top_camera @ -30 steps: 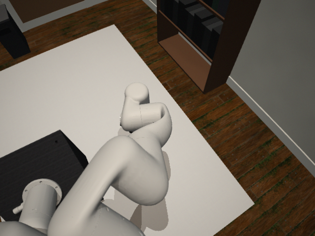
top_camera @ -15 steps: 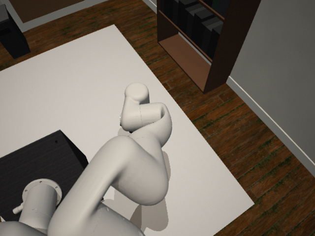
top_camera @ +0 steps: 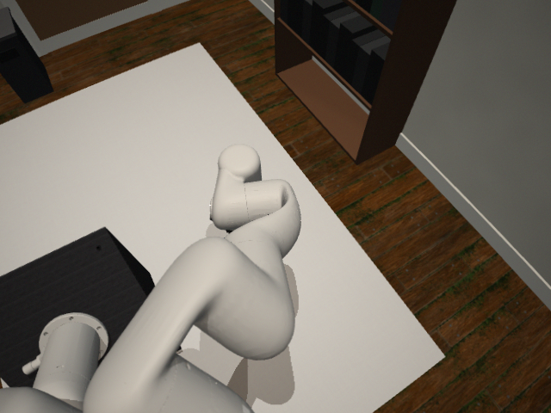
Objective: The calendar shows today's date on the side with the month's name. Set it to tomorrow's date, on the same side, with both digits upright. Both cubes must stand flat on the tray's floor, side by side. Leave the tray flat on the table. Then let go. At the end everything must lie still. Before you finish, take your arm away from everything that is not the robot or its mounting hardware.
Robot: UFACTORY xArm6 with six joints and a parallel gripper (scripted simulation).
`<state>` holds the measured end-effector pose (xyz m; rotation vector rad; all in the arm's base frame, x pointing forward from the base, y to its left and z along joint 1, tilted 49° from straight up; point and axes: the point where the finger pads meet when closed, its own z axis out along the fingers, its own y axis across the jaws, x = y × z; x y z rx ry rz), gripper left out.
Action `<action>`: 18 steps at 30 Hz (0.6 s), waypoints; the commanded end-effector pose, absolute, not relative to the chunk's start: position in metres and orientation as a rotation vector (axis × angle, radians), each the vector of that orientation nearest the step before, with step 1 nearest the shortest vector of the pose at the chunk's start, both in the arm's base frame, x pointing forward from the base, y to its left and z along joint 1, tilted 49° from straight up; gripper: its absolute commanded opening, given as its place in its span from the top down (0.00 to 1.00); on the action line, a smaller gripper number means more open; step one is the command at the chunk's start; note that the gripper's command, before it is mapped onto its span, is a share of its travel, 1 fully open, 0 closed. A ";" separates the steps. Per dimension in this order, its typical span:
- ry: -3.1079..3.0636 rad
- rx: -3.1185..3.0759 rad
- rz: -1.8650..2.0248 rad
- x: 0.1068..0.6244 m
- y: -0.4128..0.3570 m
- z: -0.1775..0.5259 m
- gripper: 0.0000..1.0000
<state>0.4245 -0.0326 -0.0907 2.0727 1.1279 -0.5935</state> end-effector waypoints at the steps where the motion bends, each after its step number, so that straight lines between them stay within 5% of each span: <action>1: 1.129 2.073 -0.589 0.426 -0.031 -0.090 0.00; 18: 1.129 2.073 -0.589 0.426 -0.029 -0.088 0.00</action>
